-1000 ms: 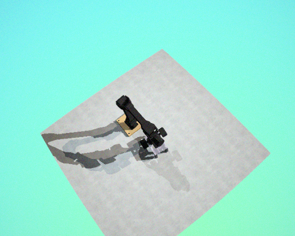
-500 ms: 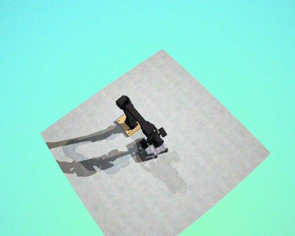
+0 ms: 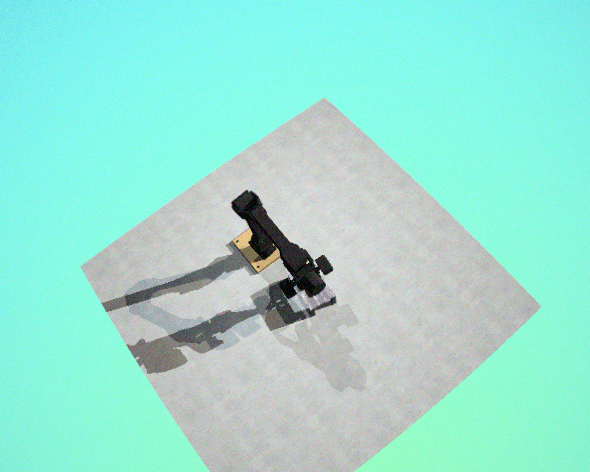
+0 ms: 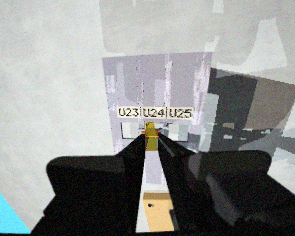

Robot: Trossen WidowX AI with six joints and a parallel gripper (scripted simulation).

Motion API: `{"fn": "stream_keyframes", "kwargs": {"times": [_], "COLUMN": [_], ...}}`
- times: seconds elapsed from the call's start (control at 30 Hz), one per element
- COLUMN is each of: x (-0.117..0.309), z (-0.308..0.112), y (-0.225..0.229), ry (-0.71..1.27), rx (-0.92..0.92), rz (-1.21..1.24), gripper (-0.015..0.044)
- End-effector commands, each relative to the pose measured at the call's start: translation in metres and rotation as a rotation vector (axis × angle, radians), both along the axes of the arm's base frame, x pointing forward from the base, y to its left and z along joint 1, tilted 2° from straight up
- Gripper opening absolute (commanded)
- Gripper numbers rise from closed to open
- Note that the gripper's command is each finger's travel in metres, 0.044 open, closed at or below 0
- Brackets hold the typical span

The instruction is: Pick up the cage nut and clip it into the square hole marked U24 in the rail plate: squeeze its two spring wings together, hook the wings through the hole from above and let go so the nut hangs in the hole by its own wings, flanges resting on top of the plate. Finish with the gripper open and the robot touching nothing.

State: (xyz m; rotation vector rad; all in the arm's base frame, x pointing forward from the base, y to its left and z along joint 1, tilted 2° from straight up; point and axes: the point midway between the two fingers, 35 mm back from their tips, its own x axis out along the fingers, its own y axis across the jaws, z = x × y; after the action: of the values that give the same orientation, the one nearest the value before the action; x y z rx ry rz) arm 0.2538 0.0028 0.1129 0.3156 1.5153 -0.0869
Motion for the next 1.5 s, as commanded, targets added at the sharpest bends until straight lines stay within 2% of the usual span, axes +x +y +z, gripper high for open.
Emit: {"fn": "stream_keyframes", "kwargs": {"times": [0.0, 1.47], "x": [0.0004, -0.0004], "z": [0.0013, -0.0007], "y": [0.0003, -0.0034], "ry": [-0.01, -0.029], "rx": [0.007, 0.077], "rz": [0.005, 0.007], "gripper": [0.0037, 0.0037]}}
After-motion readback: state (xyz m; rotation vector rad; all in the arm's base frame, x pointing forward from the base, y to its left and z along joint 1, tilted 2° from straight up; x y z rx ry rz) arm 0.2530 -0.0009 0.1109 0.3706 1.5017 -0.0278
